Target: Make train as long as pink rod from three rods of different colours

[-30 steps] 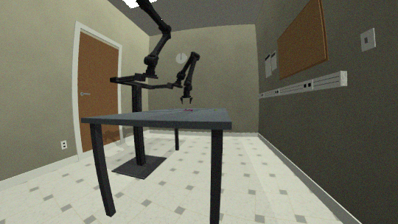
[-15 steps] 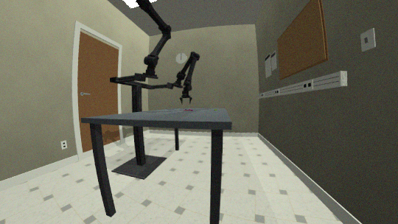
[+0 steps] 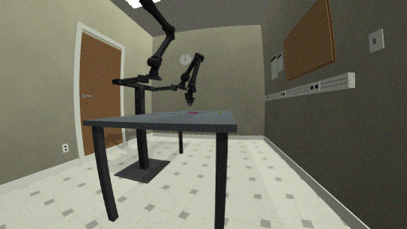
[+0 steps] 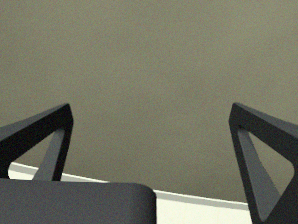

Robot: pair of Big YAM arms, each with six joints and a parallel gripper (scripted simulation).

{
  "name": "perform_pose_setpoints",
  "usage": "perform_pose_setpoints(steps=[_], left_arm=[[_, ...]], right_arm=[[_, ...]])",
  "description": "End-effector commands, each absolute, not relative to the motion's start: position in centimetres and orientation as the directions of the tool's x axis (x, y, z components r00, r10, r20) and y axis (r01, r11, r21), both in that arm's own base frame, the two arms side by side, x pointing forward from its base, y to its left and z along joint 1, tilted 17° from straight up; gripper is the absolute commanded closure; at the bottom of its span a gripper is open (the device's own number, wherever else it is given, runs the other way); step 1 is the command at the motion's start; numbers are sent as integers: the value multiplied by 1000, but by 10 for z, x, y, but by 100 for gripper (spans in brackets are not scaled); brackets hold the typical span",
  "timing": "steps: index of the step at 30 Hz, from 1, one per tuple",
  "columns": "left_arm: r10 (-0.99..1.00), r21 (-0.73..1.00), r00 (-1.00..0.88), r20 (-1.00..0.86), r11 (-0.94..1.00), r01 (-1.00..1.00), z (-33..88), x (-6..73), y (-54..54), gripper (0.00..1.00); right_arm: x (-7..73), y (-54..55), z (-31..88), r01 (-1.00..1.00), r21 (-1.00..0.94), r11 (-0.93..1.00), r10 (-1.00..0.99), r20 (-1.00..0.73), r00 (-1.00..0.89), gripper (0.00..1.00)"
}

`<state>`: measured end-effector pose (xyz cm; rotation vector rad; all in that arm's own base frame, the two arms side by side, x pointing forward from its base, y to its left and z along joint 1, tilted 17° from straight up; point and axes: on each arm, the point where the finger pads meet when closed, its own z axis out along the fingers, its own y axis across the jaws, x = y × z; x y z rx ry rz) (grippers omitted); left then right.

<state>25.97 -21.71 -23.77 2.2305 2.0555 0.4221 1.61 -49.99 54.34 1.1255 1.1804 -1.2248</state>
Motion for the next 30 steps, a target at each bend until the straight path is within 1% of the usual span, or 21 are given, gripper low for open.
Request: perform_pose_setpoints(steps=[1, 30], left_arm=[[985, 243, 91, 150, -125, 962, -240, 255, -218, 77], [986, 244, 81, 148, -116, 963, -240, 255, -218, 77]], right_arm=[[5, -491, 567, 1000, 0, 11, -133, -991, 2, 0], [5, -491, 567, 1000, 0, 11, -133, -991, 2, 0]])
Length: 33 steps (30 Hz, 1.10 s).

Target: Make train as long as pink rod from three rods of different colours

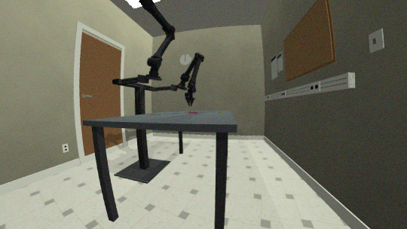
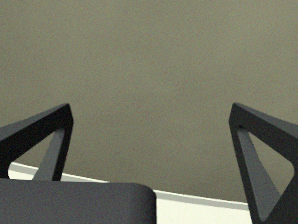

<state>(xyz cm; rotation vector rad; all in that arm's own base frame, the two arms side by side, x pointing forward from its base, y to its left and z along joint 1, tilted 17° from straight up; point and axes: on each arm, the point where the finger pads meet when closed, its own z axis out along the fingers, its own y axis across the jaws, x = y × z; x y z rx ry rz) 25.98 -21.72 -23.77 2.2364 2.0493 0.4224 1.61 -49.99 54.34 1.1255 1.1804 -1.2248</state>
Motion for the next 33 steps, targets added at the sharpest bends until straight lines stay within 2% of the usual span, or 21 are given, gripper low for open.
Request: perform_pose_setpoints(steps=[1, 33], left_arm=[[985, 243, 81, 149, -116, 963, -241, 255, -217, 77], [987, 243, 70, 146, -104, 964, -270, 270, -211, 77]], right_arm=[[5, -491, 567, 1000, 0, 11, -133, -991, 2, 0], [5, -491, 567, 1000, 0, 11, -133, -991, 2, 0]])
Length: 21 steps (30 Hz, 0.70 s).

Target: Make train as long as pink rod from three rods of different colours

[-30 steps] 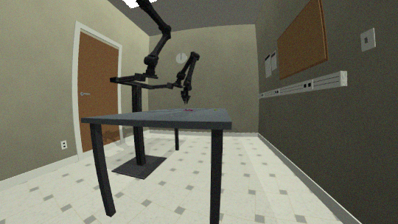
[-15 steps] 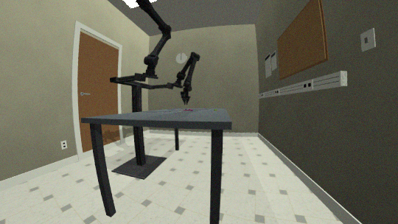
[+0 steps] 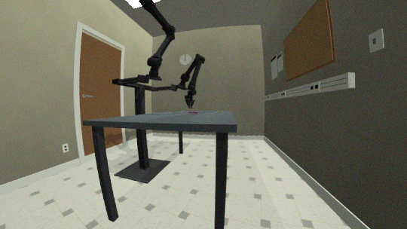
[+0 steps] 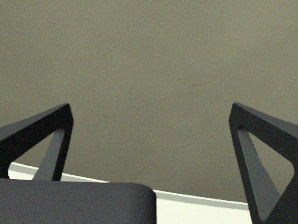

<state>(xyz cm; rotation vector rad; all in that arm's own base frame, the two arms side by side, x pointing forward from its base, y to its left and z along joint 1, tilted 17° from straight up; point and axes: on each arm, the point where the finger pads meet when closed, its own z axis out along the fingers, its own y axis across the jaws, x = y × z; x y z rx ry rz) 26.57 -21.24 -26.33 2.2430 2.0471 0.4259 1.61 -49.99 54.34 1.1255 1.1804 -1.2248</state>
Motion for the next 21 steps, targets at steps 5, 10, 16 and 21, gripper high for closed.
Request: perform_pose_setpoints(steps=[5, 10, 16, 21], left_arm=[[986, 243, 75, 146, -109, 964, -277, 271, -211, 77], [987, 243, 70, 146, -104, 964, -282, 273, -209, 77], [987, 243, 69, 146, -104, 965, -288, 275, -208, 77], [987, 243, 75, 145, -109, 964, -290, 274, -209, 77]], right_arm=[[5, -491, 567, 1000, 0, 11, -133, -991, 2, 0], [5, -491, 567, 1000, 0, 11, -133, -991, 2, 0], [5, -491, 567, 1000, 0, 11, -133, -991, 2, 0], [5, -491, 567, 1000, 0, 11, -133, -991, 2, 0]])
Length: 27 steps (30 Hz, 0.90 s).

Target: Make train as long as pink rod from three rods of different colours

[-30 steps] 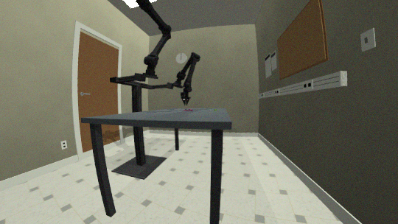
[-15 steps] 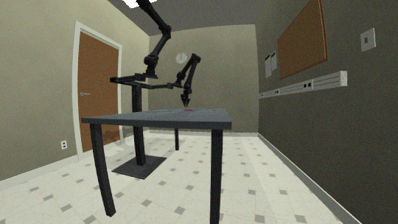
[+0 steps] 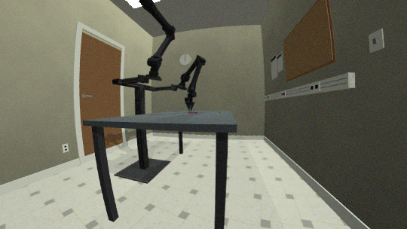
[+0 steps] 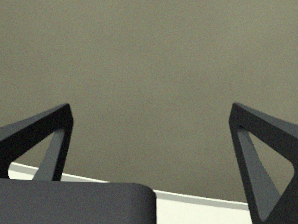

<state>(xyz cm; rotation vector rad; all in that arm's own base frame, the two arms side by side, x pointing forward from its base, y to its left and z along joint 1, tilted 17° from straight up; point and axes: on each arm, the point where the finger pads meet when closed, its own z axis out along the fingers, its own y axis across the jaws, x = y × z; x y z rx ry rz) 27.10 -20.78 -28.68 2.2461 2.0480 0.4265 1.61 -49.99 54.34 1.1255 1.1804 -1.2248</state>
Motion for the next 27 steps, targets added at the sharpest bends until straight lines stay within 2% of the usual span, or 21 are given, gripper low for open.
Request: perform_pose_setpoints(steps=[1, 27], left_arm=[[988, 251, 71, 139, -104, 962, -288, 278, -211, 77], [987, 244, 72, 144, -106, 964, -289, 274, -208, 77]], right_arm=[[5, -491, 567, 1000, 0, 11, -133, -991, 2, 0], [5, -491, 567, 1000, 0, 11, -133, -991, 2, 0]])
